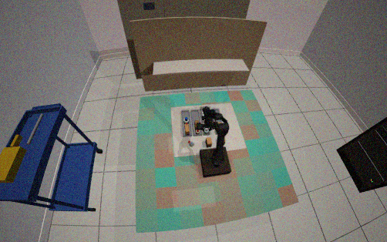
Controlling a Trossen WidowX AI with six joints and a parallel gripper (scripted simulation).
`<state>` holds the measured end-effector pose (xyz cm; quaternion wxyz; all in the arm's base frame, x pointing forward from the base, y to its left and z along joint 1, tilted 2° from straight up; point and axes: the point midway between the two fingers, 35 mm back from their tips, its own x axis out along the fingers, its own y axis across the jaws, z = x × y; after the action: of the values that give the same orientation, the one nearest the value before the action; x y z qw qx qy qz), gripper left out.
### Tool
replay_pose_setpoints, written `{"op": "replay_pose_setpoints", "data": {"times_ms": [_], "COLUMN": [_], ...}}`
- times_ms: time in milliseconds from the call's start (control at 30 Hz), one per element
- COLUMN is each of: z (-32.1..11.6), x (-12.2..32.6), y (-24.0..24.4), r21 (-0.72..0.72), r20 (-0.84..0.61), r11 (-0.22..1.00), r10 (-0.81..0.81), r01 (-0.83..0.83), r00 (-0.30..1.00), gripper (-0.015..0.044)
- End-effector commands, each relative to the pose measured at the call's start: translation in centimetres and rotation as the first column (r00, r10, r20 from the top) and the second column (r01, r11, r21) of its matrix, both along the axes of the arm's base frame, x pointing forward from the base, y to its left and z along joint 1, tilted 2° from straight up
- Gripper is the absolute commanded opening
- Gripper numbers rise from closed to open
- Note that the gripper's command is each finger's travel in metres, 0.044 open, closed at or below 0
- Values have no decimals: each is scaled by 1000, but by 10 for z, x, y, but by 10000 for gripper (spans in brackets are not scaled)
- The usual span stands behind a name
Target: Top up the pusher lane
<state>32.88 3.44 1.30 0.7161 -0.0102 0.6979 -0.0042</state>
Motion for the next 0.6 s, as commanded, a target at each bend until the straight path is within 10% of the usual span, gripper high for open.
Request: {"op": "replay_pose_setpoints", "data": {"times_ms": [0, 567], "z": [0, 21], "x": [0, -9], "y": [0, 1], "r21": [-1, -1], "r20": [0, -1], "r11": [1000, 1000], "r10": [-1, -1], "r01": [1, 1], "r00": [1000, 1000], "gripper": [297, 297]}}
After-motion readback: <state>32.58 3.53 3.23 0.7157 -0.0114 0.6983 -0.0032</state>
